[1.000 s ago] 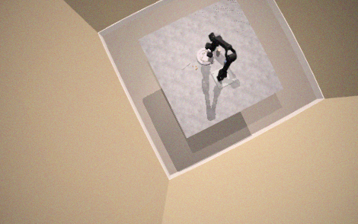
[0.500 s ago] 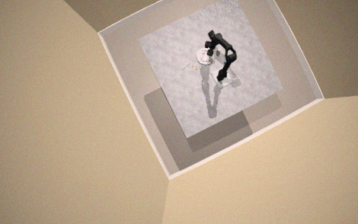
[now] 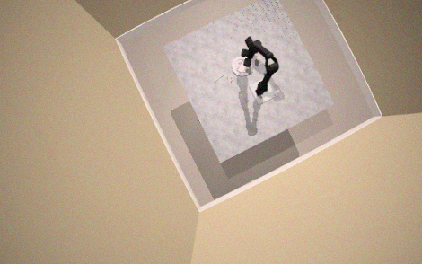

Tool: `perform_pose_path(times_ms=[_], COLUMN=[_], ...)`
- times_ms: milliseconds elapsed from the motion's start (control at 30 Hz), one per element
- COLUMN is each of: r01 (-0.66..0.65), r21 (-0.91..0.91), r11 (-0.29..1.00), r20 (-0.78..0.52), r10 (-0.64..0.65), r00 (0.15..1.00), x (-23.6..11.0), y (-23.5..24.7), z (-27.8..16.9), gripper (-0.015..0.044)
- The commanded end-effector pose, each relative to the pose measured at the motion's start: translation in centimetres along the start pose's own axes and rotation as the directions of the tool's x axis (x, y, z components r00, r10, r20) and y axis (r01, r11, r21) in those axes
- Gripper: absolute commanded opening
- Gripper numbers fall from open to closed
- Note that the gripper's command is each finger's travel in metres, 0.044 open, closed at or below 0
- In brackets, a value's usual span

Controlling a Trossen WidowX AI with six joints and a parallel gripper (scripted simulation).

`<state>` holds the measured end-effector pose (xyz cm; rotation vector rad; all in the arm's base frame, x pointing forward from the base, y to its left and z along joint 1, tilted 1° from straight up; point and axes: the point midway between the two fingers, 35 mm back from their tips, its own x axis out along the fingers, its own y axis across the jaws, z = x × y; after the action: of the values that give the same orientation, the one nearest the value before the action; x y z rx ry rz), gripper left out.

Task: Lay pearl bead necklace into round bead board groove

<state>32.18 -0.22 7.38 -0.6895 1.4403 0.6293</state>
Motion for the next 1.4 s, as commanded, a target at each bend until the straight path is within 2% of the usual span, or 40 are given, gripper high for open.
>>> perform_pose_path(times_ms=[0, 533, 700, 1367], r01=[-0.007, -0.009, -0.006, -0.006], r21=[-0.003, -0.006, -0.003, -0.003], r11=[1.000, 1.000, 1.000, 1.000], r20=[-0.006, -0.009, -0.006, -0.006], r10=[0.007, 0.009, 0.006, 0.006], r00=[1.000, 1.000, 1.000, 1.000], x=[0.9, 2.5, 2.2, 2.2], y=[0.1, 0.2, 0.2, 0.2], z=[-0.1, -0.1, -0.1, -0.1], gripper=[0.0120, 0.0120, 0.0000, 0.0000])
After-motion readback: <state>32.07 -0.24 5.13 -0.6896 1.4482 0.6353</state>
